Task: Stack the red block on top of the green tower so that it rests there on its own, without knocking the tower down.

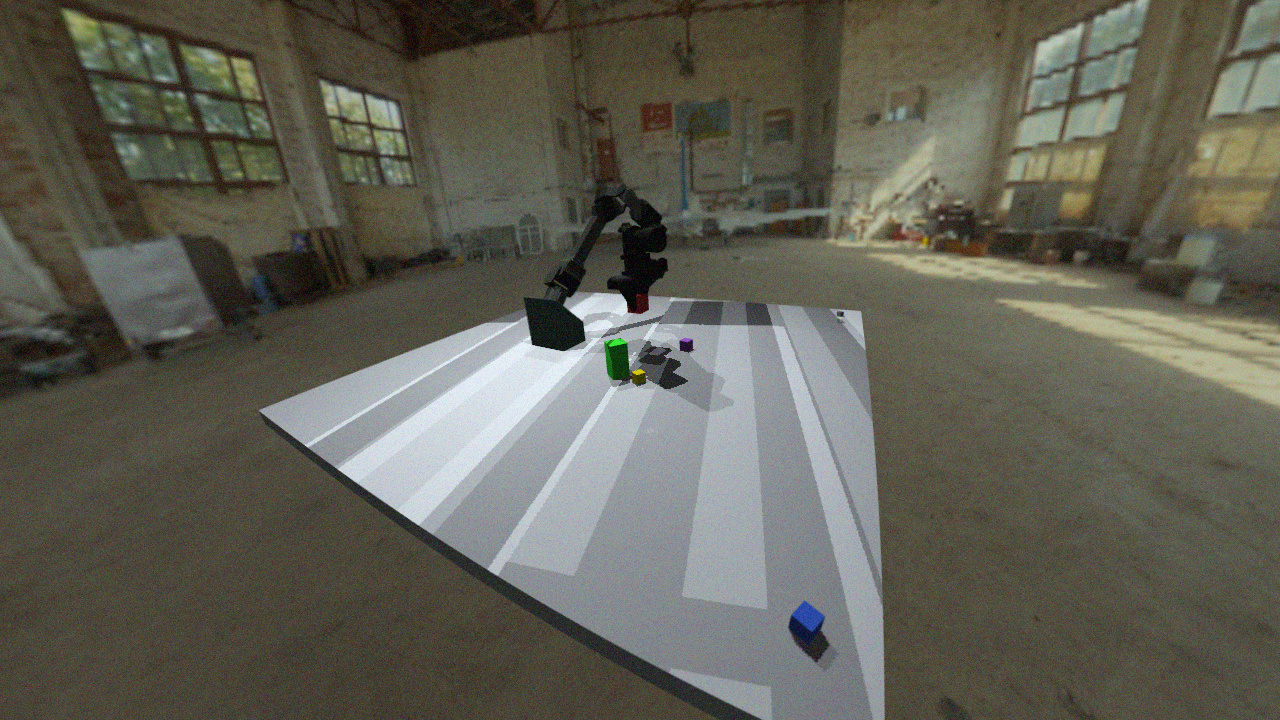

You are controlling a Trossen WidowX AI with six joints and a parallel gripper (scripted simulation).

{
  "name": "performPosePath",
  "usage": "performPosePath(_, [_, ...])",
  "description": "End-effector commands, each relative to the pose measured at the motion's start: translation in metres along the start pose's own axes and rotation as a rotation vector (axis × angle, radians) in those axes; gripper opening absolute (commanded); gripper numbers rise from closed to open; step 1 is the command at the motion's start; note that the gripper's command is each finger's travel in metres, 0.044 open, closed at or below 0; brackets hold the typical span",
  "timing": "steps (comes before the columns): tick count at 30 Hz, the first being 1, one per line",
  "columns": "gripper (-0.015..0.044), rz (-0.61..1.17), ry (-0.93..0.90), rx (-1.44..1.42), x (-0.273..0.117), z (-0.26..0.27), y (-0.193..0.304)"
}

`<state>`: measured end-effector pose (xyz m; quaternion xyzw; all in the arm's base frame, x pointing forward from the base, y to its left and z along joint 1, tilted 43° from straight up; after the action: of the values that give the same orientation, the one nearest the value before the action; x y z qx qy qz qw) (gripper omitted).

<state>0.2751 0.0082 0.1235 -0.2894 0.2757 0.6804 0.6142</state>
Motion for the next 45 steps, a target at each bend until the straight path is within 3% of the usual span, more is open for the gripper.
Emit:
performPosePath(1, [0.0000, -0.003, 0.008, -0.010, -0.008, 0.001, -0.001])
performPosePath(8, [0.0000, -0.004, 0.010, -0.009, -0.009, -0.005, -0.003])
performPosePath(39, [0.0000, -0.008, 0.017, -0.010, -0.012, -0.156, -0.047])
performPosePath(45, [0.0000, -0.006, 0.016, -0.012, -0.010, -0.164, -0.048])
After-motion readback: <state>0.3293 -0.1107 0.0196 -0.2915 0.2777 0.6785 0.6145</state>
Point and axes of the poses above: the point midway between the two fingers, 35 mm back from their tips, its own x axis out along the fingers, its own z axis across the jaws, y = z × x, the point moved 7 cm from there along -x, back along the fingers, and after that the axes turned 4 degrees about x, right-handed, at the moved point
